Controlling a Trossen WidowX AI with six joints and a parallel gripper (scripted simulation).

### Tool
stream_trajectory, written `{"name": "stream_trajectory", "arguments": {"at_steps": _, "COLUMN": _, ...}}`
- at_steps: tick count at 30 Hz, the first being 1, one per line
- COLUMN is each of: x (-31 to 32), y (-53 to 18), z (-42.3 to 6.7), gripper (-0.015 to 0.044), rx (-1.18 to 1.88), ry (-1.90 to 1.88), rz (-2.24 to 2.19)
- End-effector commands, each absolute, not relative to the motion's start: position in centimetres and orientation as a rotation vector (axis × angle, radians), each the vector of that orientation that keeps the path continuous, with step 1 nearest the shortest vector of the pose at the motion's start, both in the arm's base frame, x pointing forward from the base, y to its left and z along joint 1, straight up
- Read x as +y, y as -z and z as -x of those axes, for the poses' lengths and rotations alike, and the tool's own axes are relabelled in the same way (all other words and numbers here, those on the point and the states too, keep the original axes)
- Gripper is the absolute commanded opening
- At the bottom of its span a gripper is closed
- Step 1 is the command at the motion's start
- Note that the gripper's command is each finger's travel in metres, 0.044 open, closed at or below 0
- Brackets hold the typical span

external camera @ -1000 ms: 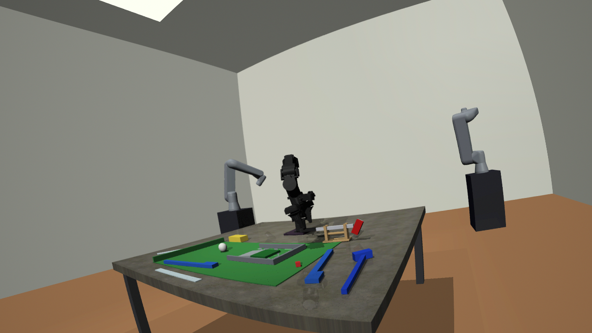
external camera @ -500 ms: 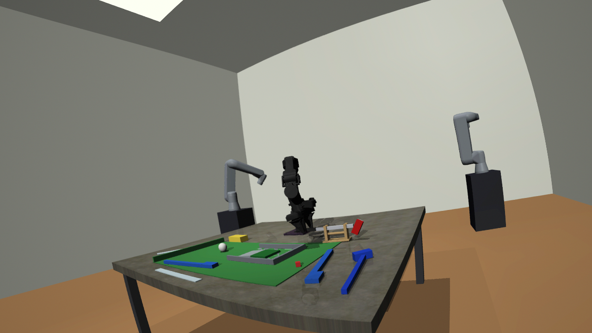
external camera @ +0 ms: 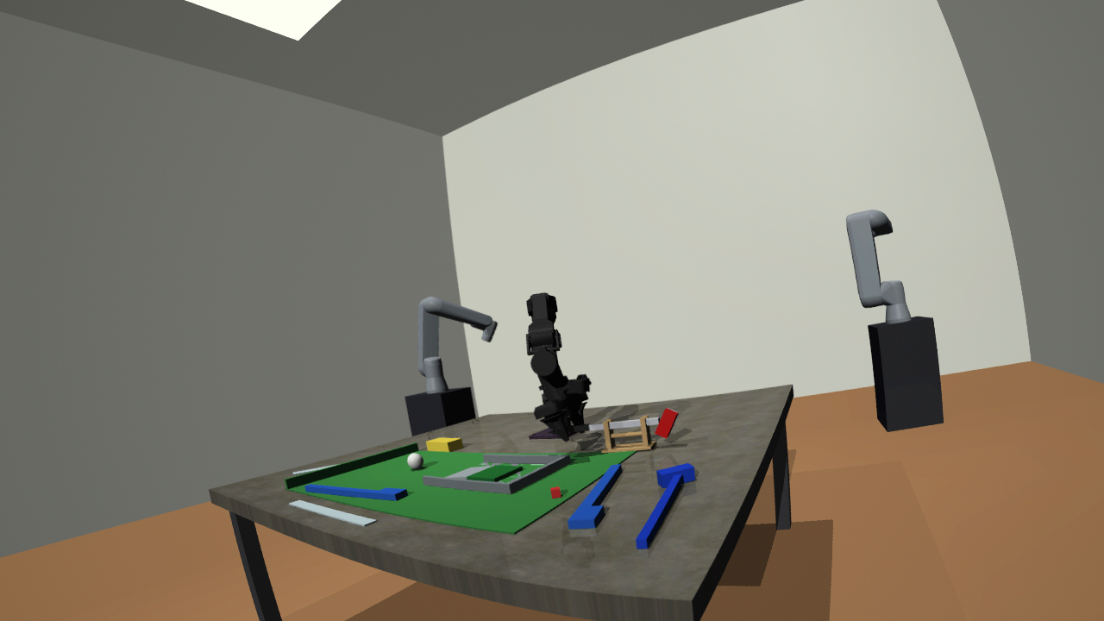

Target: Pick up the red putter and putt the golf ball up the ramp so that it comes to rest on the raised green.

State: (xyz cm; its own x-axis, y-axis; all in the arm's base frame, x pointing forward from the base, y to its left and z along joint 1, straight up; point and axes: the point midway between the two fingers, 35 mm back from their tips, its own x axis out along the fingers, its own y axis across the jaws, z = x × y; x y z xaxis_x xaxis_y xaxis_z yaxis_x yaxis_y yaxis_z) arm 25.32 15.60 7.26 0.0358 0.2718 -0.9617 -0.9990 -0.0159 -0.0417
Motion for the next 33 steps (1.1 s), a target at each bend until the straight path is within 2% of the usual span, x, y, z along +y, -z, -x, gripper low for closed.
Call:
{"name": "stream_trajectory", "arguments": {"at_steps": 1, "x": 15.58, "y": -6.16, "z": -25.08, "gripper": 0.0440, "rx": 0.983, "ry": -1.323, "rz": 1.027}}
{"name": "stream_trajectory", "arguments": {"at_steps": 10, "x": 15.58, "y": -5.94, "z": -25.07, "gripper": 0.0440, "rx": 0.983, "ry": -1.323, "rz": 1.027}}
{"name": "stream_trajectory", "arguments": {"at_steps": 25, "x": 15.57, "y": -6.27, "z": -25.24, "gripper": 0.0046, "rx": 0.974, "ry": -1.317, "rz": 1.036}}
{"name": "stream_trajectory", "arguments": {"at_steps": 33, "x": 15.57, "y": -6.35, "z": -25.25, "gripper": 0.0000, "rx": 0.974, "ry": -1.317, "rz": 1.036}}
